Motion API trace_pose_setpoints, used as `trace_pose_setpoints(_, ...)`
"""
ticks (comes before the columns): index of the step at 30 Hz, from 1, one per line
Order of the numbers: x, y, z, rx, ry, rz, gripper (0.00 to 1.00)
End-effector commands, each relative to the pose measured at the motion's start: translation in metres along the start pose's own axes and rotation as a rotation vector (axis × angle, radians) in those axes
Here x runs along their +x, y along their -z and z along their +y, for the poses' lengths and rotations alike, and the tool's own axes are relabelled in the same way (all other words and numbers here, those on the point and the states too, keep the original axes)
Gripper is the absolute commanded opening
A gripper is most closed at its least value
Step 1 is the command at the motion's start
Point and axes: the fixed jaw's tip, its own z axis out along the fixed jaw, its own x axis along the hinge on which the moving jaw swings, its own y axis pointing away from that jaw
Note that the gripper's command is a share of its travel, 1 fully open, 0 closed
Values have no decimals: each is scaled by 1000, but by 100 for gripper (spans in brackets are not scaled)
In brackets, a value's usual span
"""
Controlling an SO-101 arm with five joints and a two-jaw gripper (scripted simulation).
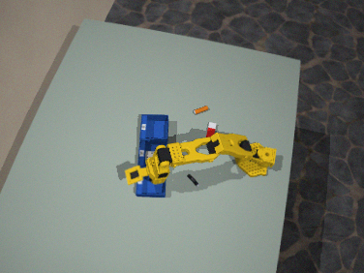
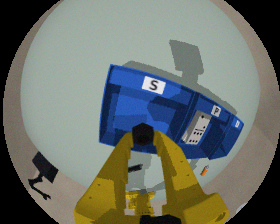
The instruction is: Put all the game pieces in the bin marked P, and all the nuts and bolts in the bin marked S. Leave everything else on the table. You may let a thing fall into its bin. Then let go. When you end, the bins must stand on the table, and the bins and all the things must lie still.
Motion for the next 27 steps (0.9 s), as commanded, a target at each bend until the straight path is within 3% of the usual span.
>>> trace_pose_setpoints(1,-7,9,2,-3,16,-62,0)
trace_pose_setpoints(14,-7,7,2,-3,16,-62,0)
trace_pose_setpoints(27,-5,-2,2,-3,16,-62,0)
